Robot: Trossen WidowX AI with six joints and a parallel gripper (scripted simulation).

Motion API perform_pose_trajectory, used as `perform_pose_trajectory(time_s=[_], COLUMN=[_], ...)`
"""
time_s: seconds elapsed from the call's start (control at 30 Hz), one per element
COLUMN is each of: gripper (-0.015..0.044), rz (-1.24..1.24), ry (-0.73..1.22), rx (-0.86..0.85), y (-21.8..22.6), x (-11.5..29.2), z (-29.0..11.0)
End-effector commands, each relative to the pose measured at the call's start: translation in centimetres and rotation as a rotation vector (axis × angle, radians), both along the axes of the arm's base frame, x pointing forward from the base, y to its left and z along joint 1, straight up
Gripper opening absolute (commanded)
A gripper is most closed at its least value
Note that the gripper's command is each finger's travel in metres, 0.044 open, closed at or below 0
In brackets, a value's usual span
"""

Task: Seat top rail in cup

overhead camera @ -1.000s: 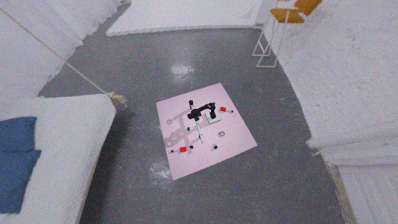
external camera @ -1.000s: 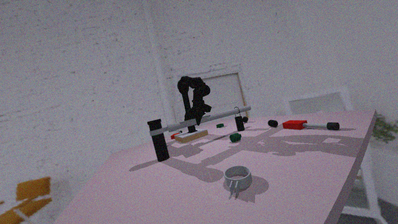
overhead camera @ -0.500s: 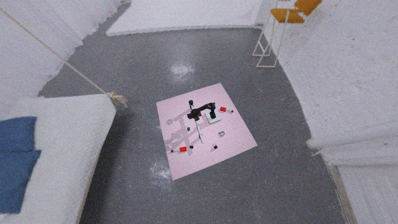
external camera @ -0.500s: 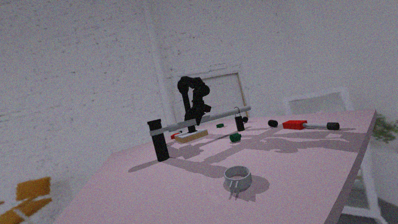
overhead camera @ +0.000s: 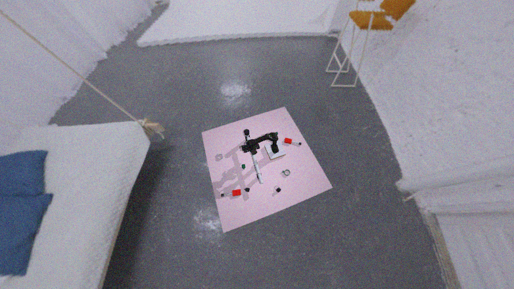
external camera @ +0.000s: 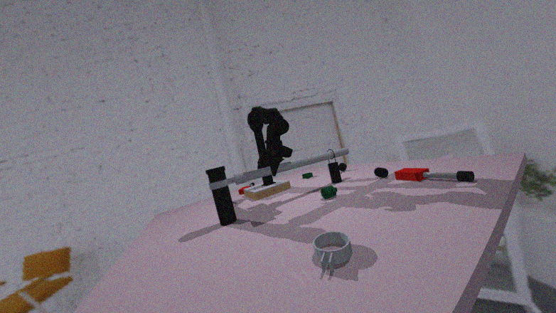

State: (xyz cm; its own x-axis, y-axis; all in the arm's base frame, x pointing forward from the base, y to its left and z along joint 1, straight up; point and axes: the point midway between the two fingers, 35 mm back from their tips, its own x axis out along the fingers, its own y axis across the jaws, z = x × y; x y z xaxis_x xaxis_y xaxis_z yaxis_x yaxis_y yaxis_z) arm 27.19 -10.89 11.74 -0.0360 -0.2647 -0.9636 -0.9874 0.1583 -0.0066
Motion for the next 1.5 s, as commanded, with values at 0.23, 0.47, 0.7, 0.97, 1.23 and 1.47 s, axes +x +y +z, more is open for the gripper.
perform_pose_trajectory(time_s=[0.23,0.47,0.7,0.97,1.23,1.47], gripper=[0.0,0.0,0.0,0.0026,0.0236,0.042], rz=[0.001,0.001,0.001,0.001,0.001,0.001], ry=[0.001,0.001,0.003,0.003,0.003,0.003], rx=[-0.014,-0.014,-0.001,-0.001,-0.001,0.002], y=[-1.2,-1.8,-1.7,-1.7,-1.7,0.0], x=[-0.2,-0.2,-0.3,-0.3,-0.3,0.1], z=[0.3,0.3,0.1,0.1,0.1,1.7])
